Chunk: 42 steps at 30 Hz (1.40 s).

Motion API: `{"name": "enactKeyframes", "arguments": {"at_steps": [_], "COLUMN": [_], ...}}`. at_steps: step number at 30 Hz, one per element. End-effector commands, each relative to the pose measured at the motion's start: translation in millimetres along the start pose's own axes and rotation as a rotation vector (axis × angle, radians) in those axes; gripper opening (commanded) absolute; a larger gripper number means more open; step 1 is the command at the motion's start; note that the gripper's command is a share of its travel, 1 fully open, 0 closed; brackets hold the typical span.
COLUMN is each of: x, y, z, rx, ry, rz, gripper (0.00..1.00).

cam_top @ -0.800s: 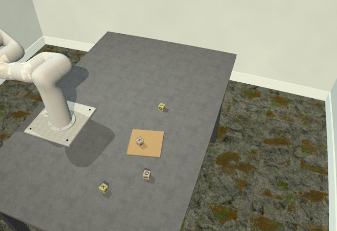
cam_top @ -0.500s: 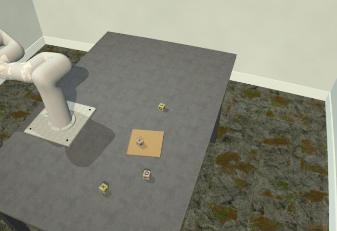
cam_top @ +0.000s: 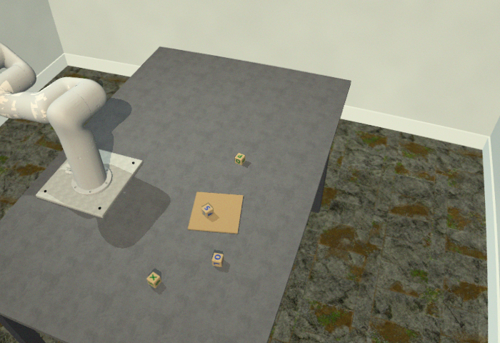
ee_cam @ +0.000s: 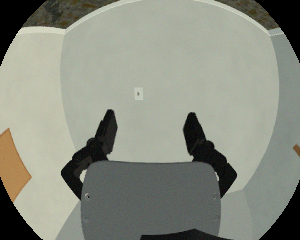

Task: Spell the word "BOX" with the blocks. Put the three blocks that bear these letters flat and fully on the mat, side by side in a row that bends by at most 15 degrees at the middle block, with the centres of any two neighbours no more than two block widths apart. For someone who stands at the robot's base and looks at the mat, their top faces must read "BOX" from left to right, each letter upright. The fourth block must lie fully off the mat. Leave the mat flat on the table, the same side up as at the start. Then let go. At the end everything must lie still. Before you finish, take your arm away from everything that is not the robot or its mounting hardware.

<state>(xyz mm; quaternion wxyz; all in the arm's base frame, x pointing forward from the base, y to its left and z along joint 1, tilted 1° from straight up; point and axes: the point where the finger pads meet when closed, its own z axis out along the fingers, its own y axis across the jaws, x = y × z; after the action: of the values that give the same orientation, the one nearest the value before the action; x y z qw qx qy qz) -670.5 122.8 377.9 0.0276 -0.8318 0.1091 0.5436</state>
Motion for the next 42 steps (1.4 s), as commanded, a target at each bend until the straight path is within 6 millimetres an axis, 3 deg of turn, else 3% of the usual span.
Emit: {"name": "enactKeyframes", "arguments": {"at_steps": [1, 4, 8, 10, 12, 25, 27, 28, 42], "x": [-23.4, -57.4, -84.7, -84.7, -113.2, -201.9, -201.9, -221.2, -300.4], "y": [6.2, 15.7, 23.4, 23.4, 31.5, 56.3, 56.3, 61.6, 82.3], "z": [-8.5, -22.2, -35.2, -35.2, -50.8, -115.0, -115.0, -132.8, -225.4], "rx": [-0.011, -0.032, -0.052, -0.052, -0.076, -0.174, -0.174, -0.201, -0.344], "ry": [-0.06, -0.149, -0.221, -0.221, -0.296, -0.535, -0.535, -0.59, -0.829], "rz": [0.023, 0.062, 0.093, 0.093, 0.127, 0.238, 0.238, 0.264, 0.379], "gripper": [1.0, 1.0, 1.0, 1.0, 1.0, 1.0, 1.0, 1.0, 1.0]}}
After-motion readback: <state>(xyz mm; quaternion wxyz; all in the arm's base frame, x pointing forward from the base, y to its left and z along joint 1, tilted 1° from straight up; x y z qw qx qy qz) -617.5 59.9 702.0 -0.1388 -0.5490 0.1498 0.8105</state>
